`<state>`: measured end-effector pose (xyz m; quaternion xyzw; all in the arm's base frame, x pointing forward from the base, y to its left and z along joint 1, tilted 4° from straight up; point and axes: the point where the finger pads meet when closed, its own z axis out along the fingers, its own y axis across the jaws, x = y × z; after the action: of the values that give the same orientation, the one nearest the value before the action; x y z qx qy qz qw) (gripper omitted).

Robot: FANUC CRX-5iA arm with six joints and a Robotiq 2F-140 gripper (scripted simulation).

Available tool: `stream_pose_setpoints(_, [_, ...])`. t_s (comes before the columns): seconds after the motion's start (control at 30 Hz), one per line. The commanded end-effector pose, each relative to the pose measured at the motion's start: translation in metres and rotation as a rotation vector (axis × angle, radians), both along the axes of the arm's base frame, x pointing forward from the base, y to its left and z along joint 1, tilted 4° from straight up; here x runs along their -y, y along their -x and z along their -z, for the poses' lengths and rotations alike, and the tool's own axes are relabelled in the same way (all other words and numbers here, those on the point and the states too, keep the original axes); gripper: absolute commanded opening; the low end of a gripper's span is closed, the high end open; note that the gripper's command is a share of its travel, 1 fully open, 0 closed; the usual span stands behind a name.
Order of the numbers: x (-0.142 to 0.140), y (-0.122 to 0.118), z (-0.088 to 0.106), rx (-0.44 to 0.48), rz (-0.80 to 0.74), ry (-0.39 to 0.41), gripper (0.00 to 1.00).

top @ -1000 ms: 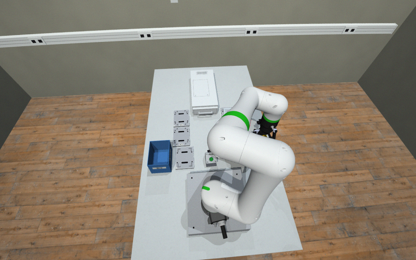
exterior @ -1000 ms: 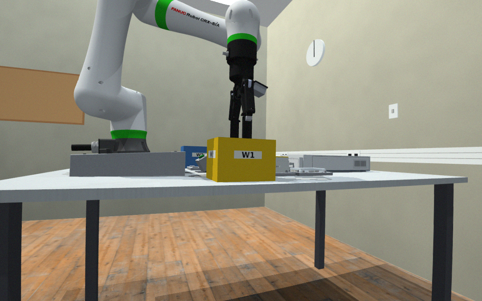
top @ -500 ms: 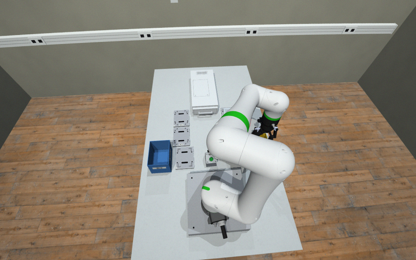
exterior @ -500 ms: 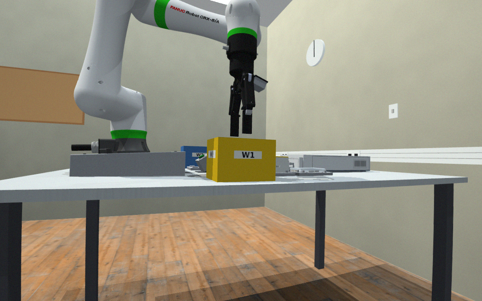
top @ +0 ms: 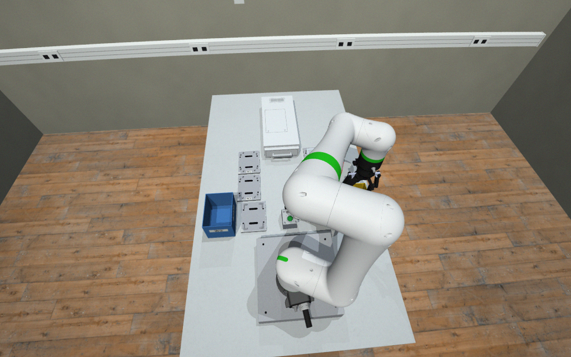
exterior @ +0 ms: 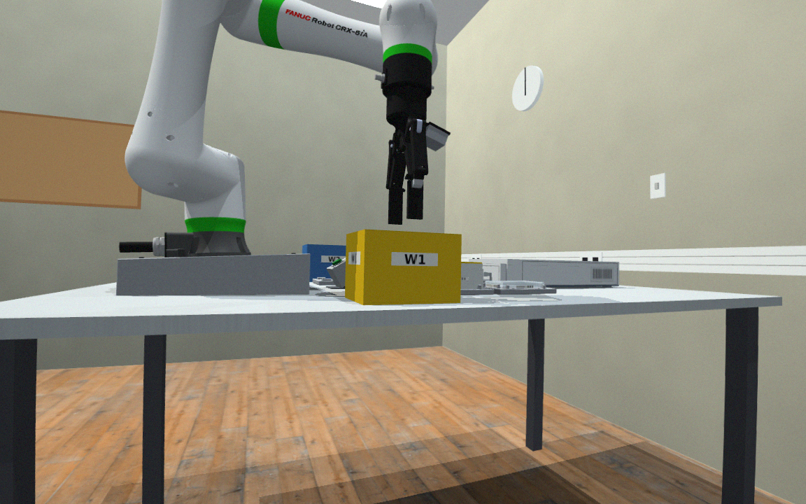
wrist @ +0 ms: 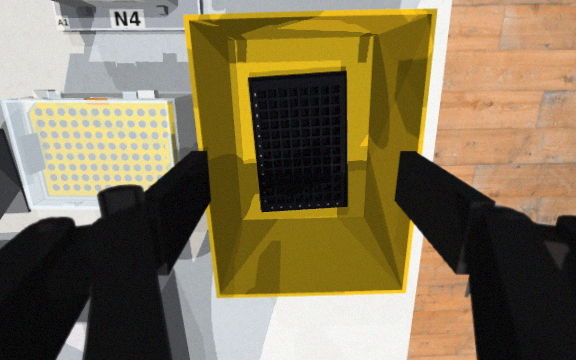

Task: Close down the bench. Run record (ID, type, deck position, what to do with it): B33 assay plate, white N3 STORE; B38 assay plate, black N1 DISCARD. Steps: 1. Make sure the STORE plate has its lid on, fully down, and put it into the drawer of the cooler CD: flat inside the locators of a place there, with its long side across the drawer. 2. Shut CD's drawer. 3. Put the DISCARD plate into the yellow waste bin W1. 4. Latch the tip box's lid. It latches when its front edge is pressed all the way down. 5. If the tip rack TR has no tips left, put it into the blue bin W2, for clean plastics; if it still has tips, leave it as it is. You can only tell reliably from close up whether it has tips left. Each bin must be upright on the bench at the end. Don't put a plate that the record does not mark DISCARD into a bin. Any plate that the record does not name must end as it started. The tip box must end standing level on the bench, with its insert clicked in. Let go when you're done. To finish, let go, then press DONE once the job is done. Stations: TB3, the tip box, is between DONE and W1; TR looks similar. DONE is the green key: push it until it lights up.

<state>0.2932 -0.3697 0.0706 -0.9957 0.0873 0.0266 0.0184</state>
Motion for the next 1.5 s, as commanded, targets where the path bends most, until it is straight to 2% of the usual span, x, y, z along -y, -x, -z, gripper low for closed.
stream_pose_setpoints(0.0, [-0.007, -0.013, -0.002, 0.000, 0.004, 0.002, 0.70])
stream_pose_setpoints(1.47, [-0.086, -0.152, -0.014, 0.001, 0.004, 0.002, 0.70])
